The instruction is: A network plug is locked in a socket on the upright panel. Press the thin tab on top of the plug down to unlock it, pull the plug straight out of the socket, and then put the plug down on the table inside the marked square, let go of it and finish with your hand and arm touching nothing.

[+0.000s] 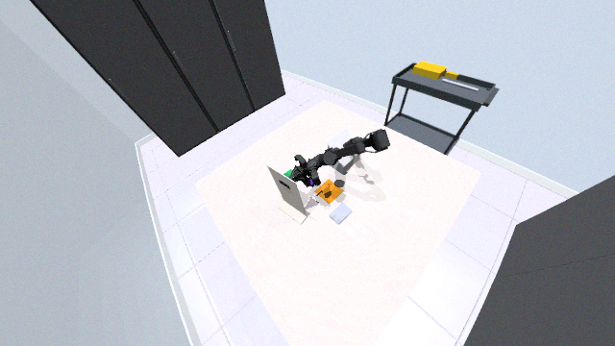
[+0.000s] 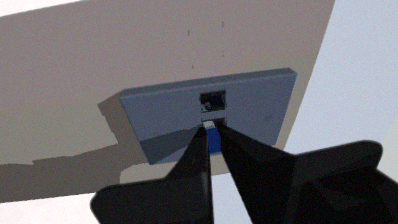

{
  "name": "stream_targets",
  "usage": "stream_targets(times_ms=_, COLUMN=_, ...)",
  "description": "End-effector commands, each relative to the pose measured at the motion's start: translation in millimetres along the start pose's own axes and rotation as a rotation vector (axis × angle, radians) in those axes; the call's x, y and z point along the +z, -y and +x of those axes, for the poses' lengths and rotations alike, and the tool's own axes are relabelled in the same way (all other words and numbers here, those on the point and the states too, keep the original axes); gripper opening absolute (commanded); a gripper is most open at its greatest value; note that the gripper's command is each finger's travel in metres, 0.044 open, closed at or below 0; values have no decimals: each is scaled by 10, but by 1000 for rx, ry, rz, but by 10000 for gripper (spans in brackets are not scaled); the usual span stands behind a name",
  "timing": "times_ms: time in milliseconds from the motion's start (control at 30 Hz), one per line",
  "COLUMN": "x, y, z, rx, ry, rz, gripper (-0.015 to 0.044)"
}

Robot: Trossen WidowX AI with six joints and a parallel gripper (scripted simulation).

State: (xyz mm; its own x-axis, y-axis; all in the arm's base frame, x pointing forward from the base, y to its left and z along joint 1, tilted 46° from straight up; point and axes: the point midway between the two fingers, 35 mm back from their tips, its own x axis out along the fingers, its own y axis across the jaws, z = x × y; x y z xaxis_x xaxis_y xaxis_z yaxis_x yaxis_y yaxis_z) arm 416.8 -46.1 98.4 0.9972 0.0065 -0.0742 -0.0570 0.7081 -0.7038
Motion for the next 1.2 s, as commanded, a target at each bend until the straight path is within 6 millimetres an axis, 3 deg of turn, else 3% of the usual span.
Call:
stream_targets(times_ms=0, x=-15, y=-1, z=-32, rx=0, ry=-4, rz=6, gripper=0)
stream_targets(times_ms=1167, x=-76, y=-3, z=-238, rx=0, ry=-5, rz=5, gripper=0)
